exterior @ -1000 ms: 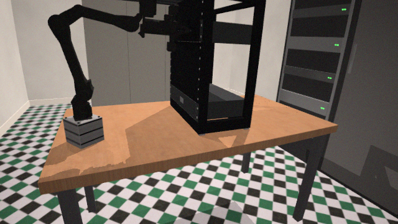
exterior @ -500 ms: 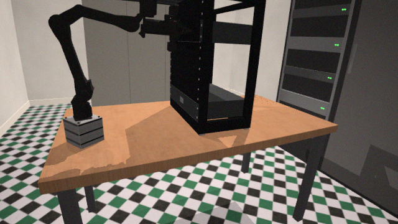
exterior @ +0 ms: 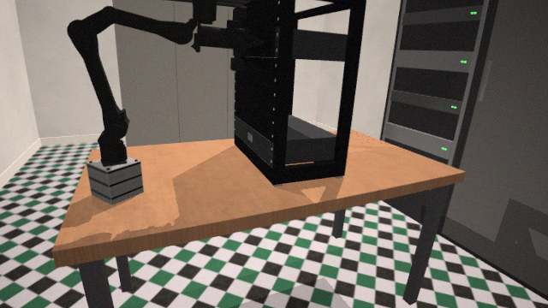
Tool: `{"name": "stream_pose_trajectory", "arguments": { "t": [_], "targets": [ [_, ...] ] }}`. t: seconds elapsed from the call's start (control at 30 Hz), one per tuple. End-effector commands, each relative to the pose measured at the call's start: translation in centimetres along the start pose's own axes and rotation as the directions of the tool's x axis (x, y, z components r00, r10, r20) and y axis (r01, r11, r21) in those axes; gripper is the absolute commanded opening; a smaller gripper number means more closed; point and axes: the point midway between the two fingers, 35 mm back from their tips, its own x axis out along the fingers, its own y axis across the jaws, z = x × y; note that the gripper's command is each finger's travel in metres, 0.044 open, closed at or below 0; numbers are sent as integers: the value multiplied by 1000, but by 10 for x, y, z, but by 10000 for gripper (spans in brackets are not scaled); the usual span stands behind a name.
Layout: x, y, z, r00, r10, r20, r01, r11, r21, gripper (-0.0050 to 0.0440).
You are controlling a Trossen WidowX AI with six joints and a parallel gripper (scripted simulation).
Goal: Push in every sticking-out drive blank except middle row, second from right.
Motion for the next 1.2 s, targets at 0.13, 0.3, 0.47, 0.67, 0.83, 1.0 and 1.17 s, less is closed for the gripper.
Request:
{"name": "stream_pose_trajectory", "arguments": {
  "t": [0.13,0.3,0.47,0.67,0.83,1.0,1.17],
  "targets": [
    [1,15,0,999,39,1,-39,999,4,0],
    [1,15,0,999,39,1,-39,999,4,0],
    [1,15,0,999,39,1,-39,999,4,0],
    [1,15,0,999,39,1,-39,999,4,0],
    [1,15,0,999,39,1,-39,999,4,0],
    [1,15,0,999,39,1,-39,999,4,0],
    [-6,14,0,999,39,1,-39,999,4,0]
  ]
}}
